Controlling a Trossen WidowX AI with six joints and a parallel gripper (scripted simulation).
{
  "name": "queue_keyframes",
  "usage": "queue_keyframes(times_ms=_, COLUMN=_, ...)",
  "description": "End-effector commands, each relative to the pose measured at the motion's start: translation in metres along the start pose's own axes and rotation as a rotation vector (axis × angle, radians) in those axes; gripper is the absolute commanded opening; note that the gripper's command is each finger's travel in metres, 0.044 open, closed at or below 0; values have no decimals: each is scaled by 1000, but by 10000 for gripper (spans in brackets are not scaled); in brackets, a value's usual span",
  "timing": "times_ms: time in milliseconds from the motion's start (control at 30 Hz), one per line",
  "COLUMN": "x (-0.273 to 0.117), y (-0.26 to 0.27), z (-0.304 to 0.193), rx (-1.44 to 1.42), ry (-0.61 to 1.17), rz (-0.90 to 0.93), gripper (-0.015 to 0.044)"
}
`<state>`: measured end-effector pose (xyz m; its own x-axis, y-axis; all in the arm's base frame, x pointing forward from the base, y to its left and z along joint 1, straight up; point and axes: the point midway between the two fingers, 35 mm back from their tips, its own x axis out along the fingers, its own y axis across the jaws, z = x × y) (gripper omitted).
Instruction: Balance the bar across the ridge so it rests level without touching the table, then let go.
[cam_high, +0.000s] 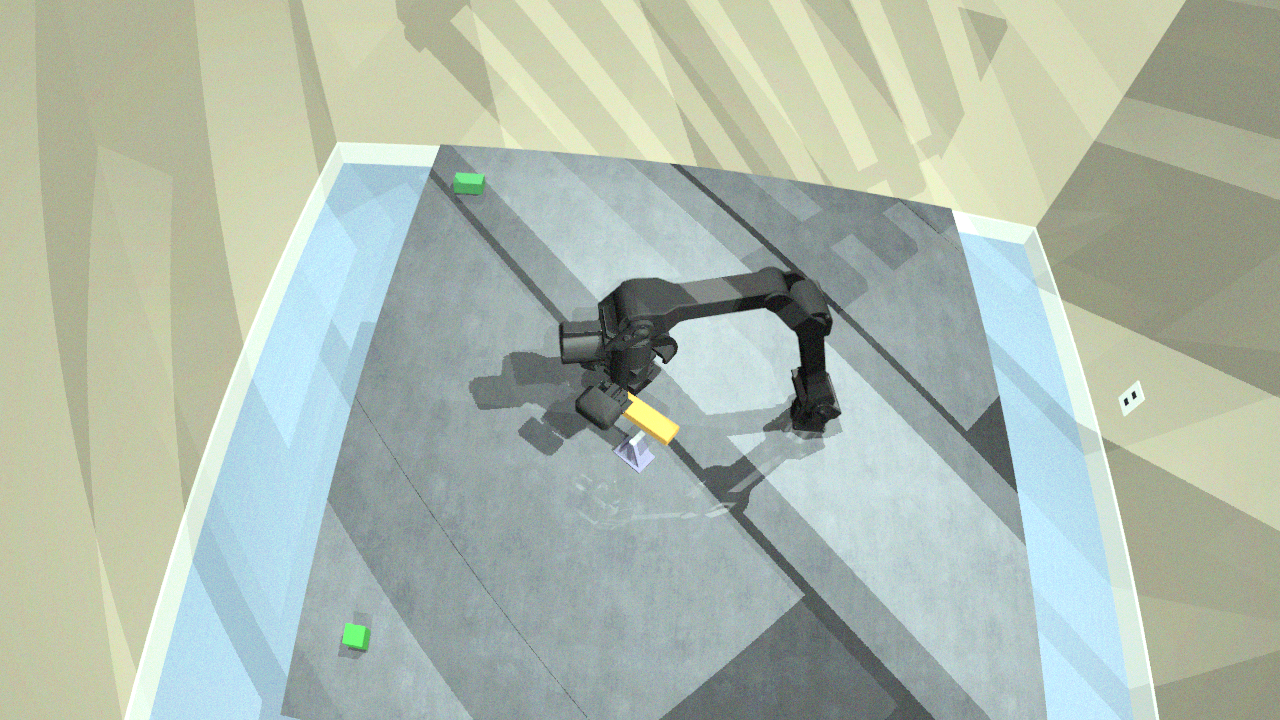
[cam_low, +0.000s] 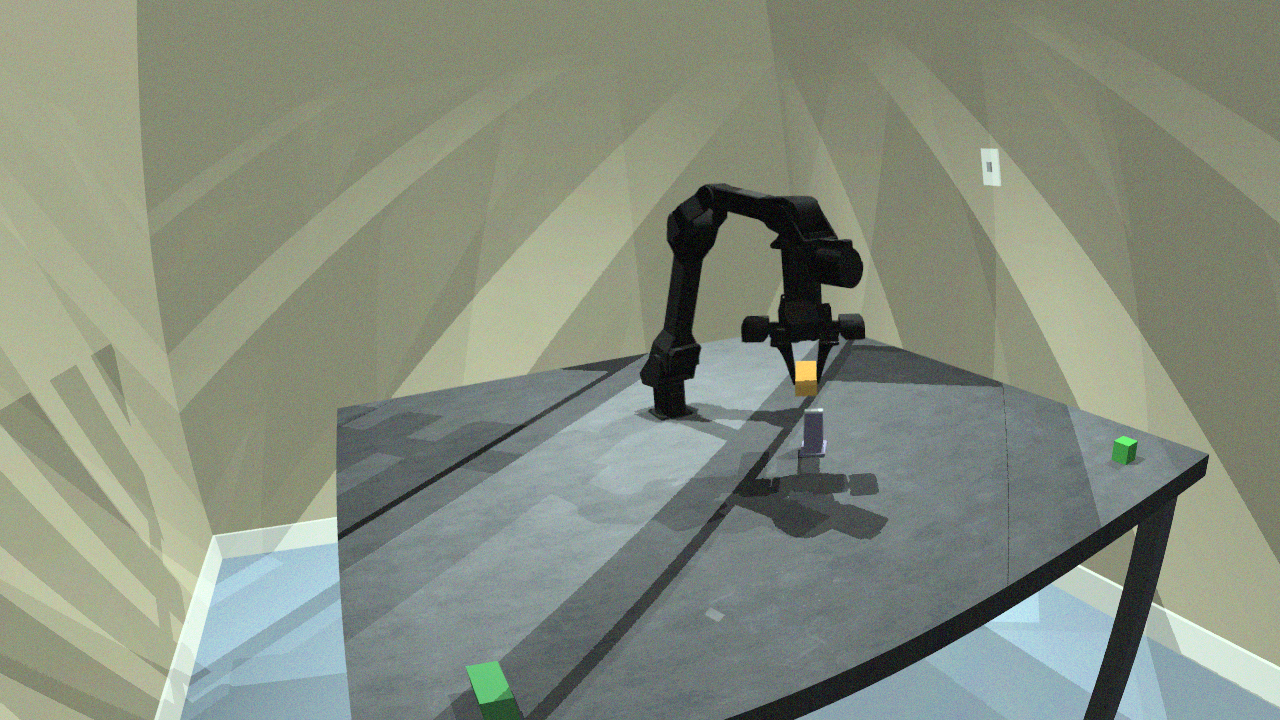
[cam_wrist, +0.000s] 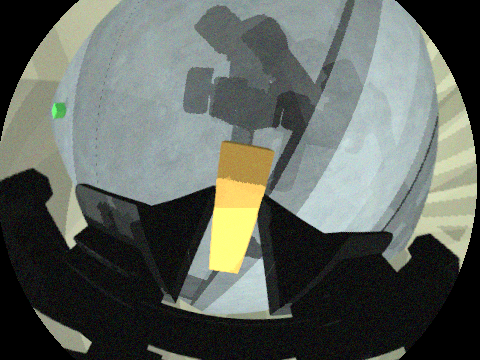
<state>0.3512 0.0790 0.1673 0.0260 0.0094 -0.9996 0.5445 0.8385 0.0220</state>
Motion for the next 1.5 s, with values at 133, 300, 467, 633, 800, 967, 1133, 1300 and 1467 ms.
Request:
queue_keyframes(times_ms=133, x=0, y=10, z=-11, rx=71, ry=-4, rz=1, gripper=0)
queue_keyframes(times_ms=300, x=7, y=12, z=-12, rx=73, ry=-4, rz=1, gripper=0)
queue_keyframes(times_ms=467, x=15, y=12, z=-12, rx=75, ry=-4, rz=1, gripper=0)
queue_keyframes(times_ms=633, x=24, y=12, z=-12, rx=77, ry=-4, rz=1, gripper=0)
queue_keyframes(times_ms=800, x=32, y=11, z=-12, rx=79, ry=-4, rz=1, gripper=0)
queue_keyframes(times_ms=967, x=40, y=10, z=-13, rx=81, ry=-4, rz=1, gripper=0)
queue_keyframes(times_ms=1133, x=42, y=9, z=-13, rx=82, ry=-4, rz=1, gripper=0)
queue_keyframes(times_ms=1300, x=42, y=9, z=-13, rx=82, ry=-4, rz=1, gripper=0)
queue_keyframes(times_ms=1467, x=41, y=9, z=-13, rx=82, ry=-4, rz=1, gripper=0)
